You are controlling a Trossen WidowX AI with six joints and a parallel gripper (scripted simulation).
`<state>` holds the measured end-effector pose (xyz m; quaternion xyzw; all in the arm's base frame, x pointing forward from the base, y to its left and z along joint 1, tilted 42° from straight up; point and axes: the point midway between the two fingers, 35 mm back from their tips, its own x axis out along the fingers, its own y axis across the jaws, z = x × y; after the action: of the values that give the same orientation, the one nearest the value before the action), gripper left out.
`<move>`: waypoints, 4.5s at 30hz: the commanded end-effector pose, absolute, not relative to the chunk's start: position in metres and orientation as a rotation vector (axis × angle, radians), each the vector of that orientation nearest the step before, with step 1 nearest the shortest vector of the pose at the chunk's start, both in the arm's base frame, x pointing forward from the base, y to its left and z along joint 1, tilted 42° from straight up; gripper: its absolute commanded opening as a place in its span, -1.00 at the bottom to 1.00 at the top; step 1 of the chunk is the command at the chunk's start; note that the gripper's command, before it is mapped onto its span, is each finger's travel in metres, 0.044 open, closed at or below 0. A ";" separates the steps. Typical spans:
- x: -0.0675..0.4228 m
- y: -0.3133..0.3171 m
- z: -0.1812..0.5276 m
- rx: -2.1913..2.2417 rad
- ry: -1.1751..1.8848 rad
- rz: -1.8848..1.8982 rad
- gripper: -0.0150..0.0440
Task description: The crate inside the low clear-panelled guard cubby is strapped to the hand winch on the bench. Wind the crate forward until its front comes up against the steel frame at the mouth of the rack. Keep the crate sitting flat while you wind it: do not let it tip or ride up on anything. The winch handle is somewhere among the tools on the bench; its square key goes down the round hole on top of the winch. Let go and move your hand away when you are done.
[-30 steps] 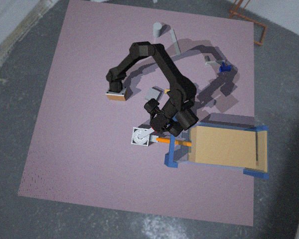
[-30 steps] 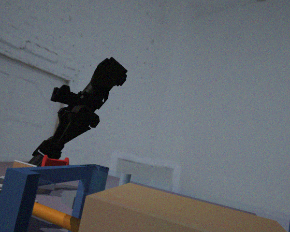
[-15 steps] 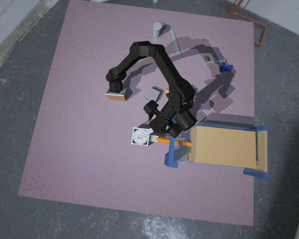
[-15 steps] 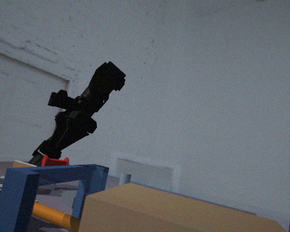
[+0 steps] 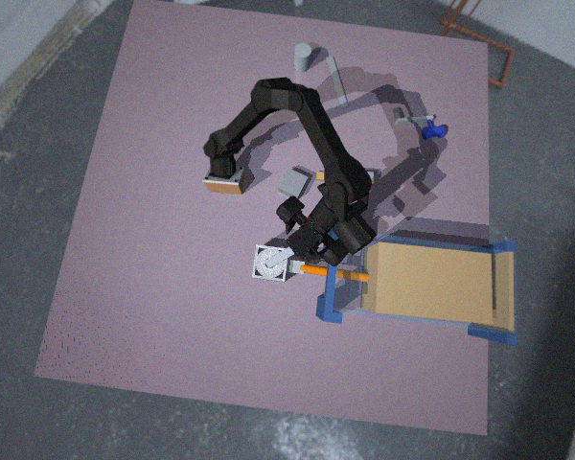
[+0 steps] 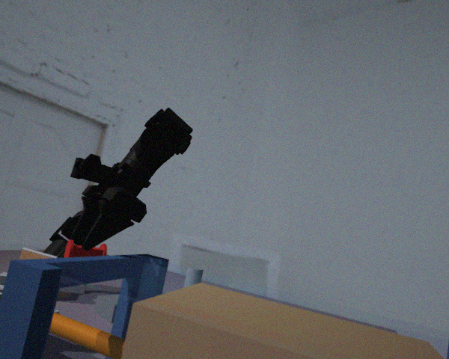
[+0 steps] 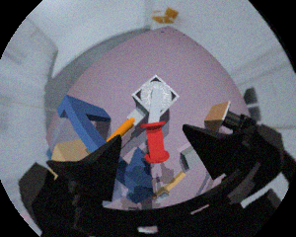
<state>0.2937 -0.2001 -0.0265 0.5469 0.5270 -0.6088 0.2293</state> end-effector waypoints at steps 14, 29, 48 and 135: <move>0.290 -0.181 -0.047 1.514 1.449 -1.677 1.00; 0.289 -0.179 -0.049 1.505 1.454 -1.675 0.11; 0.288 -0.177 -0.051 1.514 1.450 -1.677 -0.49; 0.182 -0.163 -0.028 1.509 1.455 -1.685 -0.49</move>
<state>0.1967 -0.1603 -0.0253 0.5578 0.5245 -0.6008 0.2297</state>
